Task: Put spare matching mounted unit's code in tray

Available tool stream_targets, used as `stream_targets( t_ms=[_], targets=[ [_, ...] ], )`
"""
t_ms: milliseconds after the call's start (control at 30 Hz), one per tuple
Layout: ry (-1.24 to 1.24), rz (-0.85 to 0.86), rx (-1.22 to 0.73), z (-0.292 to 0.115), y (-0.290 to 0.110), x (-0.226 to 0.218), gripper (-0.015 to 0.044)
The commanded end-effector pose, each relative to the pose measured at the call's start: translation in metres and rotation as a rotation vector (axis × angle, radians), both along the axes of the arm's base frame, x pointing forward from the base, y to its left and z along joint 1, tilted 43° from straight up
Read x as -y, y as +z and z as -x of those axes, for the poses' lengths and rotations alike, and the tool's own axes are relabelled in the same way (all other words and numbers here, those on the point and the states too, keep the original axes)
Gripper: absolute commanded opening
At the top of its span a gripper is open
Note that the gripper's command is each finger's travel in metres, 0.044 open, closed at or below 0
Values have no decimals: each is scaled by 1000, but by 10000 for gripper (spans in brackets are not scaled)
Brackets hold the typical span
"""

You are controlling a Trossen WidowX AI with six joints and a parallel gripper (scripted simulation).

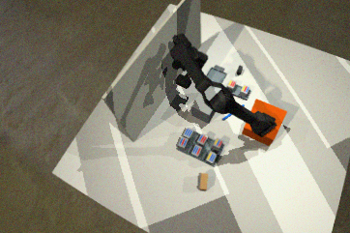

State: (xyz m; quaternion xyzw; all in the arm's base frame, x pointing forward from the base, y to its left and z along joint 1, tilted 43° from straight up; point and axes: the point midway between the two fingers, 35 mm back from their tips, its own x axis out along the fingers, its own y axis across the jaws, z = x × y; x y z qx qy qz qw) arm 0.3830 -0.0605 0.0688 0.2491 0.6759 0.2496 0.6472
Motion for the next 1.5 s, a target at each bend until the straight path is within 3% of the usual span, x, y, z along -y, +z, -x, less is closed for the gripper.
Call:
stream_targets(
  t_ms=[0, 600, 1000, 1367, 1467],
  targets=[
    [9, -13, 27, -3, 5, 0, 440],
    [80, -12, 89, 5, 18, -14, 440],
    [656, -28, 593, 110, 86, -111, 440],
    [1143, -67, 1031, 224, 80, -160, 440],
    [1200, -76, 1085, 237, 76, -164, 440]
  ],
)
